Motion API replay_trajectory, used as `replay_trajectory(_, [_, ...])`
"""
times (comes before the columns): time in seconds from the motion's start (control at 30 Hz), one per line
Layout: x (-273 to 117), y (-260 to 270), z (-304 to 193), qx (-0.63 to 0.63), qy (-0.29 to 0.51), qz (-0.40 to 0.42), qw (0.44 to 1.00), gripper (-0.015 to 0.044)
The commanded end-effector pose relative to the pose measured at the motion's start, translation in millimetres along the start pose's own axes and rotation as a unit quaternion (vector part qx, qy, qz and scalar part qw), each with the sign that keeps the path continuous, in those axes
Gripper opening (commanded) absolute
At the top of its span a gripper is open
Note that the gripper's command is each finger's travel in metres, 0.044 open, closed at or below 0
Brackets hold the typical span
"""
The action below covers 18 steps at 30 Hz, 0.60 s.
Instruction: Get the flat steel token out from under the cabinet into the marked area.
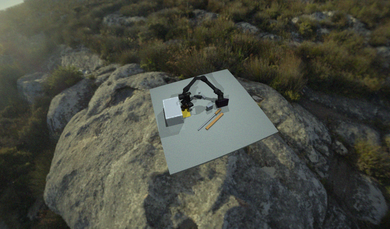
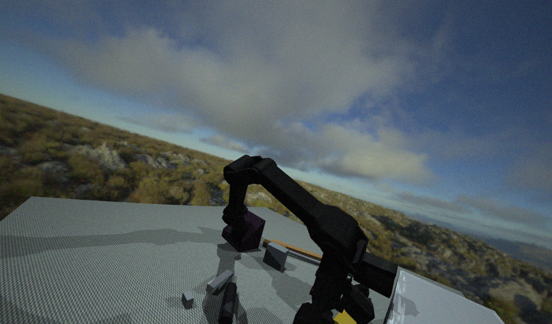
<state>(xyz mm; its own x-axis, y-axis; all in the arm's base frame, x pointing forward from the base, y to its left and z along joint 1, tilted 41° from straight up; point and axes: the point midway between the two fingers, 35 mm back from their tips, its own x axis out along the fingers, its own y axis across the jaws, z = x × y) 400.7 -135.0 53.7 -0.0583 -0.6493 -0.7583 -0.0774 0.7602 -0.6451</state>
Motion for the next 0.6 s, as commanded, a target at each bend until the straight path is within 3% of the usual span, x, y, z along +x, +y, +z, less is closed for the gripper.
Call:
replay_trajectory(0.0, [0.9,0.0,-0.3,0.002,0.001,-0.001,1.000,0.0000])
replay_trajectory(0.57, [1.1,0.0,-10.8,0.001,0.001,-0.001,1.000,0.0000])
